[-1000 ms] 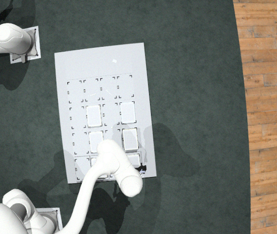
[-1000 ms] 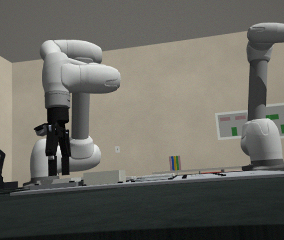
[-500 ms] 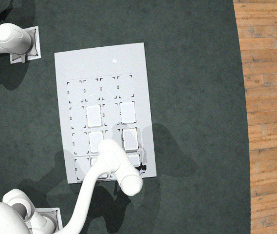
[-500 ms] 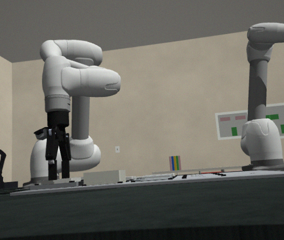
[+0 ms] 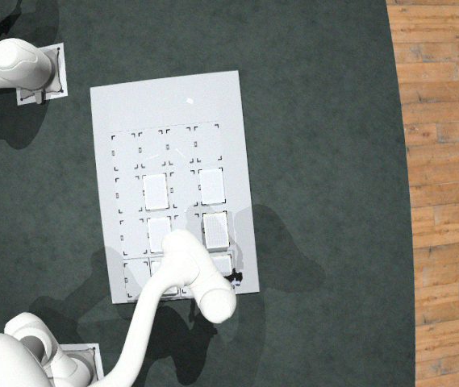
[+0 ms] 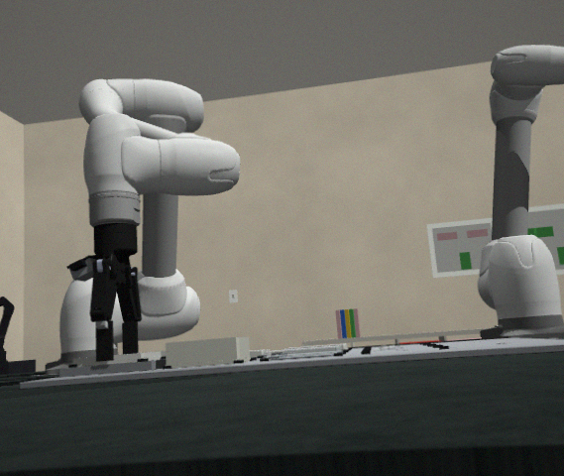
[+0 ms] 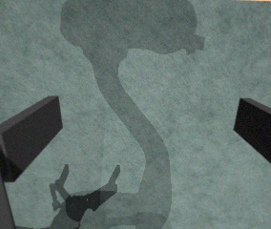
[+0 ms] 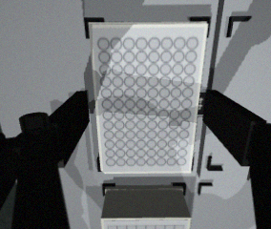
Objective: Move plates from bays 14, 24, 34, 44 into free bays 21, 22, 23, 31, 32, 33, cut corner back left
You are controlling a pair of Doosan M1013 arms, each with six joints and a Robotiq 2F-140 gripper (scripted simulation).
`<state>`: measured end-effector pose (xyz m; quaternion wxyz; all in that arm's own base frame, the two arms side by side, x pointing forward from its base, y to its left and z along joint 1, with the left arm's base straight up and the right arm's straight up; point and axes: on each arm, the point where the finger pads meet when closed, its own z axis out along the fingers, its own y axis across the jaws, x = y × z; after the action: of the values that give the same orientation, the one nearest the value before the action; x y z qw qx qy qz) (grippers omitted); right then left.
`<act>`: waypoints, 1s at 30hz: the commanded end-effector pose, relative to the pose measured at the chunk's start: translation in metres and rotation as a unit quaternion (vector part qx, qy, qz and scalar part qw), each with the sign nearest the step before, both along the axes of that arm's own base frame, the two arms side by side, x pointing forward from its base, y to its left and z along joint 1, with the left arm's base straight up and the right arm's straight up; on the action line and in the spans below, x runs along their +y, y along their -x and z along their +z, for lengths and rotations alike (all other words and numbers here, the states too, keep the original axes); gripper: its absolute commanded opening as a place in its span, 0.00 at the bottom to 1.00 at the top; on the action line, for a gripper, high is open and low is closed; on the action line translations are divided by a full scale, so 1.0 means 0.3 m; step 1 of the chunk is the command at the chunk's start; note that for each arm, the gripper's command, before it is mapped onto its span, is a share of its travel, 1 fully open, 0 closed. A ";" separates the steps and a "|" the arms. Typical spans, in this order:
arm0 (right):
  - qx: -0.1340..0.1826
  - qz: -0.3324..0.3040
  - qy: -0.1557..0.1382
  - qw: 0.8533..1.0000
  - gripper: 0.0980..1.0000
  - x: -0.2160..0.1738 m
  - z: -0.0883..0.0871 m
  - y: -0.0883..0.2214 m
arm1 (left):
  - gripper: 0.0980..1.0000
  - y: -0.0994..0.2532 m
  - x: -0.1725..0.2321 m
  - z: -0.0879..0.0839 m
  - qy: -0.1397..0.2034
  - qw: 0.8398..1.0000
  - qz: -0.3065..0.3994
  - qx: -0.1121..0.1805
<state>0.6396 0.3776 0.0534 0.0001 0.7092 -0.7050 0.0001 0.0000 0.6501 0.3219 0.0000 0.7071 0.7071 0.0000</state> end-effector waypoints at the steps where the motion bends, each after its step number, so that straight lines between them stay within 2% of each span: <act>1: -0.001 0.000 -0.001 1.000 0.66 0.001 0.003 -0.001 | 1.00 0.000 0.001 0.003 -0.001 1.000 0.000 0.000; 20: -0.001 0.000 -0.001 1.000 0.58 0.001 0.003 -0.001 | 1.00 0.000 0.001 0.003 -0.001 1.000 0.000 0.000; 30: -0.001 0.000 -0.001 1.000 0.57 0.001 0.004 -0.001 | 1.00 0.000 0.001 0.003 -0.001 1.000 0.000 0.000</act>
<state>0.6396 0.3776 0.0534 0.0001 0.7092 -0.7050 0.0001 0.0000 0.6501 0.3219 0.0000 0.7071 0.7071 0.0000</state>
